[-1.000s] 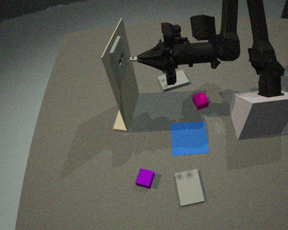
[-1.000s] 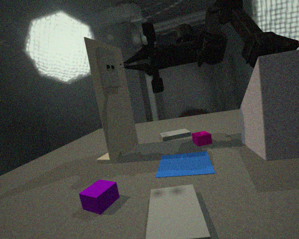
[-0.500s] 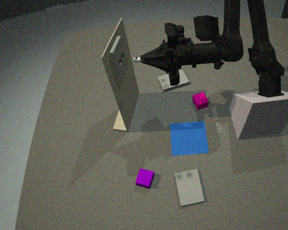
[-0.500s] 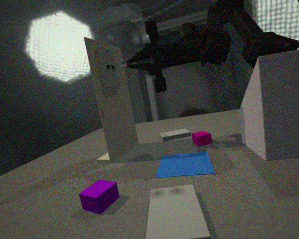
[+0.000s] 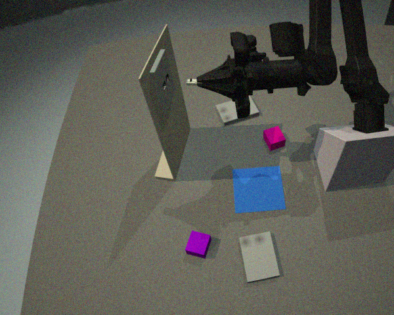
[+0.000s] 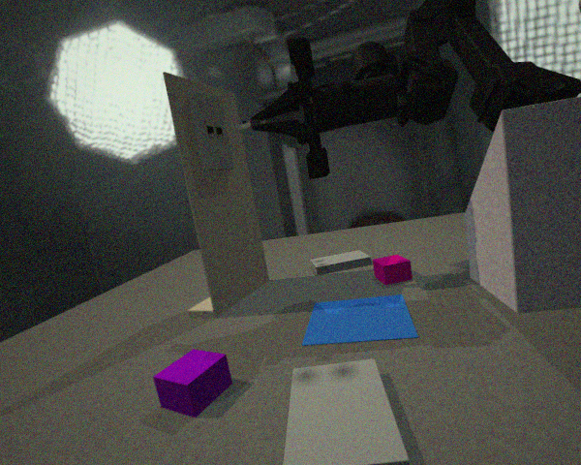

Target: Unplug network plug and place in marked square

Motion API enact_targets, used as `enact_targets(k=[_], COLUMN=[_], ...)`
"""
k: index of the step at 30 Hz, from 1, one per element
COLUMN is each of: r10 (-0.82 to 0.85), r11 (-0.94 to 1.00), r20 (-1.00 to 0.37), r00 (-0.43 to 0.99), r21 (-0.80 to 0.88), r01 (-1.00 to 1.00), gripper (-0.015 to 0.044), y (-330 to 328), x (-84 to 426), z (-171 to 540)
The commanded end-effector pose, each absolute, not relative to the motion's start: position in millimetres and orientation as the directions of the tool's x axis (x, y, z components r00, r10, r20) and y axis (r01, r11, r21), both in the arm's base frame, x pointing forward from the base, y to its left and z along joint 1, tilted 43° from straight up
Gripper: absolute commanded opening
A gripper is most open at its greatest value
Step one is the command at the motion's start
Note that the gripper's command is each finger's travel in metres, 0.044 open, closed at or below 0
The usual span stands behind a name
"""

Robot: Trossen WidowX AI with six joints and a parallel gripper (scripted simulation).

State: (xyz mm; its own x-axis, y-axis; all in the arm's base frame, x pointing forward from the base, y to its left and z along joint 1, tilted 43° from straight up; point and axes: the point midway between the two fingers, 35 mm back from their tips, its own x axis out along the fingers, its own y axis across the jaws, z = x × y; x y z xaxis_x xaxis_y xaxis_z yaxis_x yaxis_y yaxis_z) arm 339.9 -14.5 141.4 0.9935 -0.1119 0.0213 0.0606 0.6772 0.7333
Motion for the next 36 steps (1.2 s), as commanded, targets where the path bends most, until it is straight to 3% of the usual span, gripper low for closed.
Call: enact_targets(k=[1,36], r10=[-0.117,-0.115], r11=[0.674,0.673], r20=[0.019,0.019], r00=[0.993,0.993], r21=[0.736,0.737], r01=[0.065,0.064], gripper=[0.0000,0.0000], y=[-14,18], x=[336,324], z=[140,167])
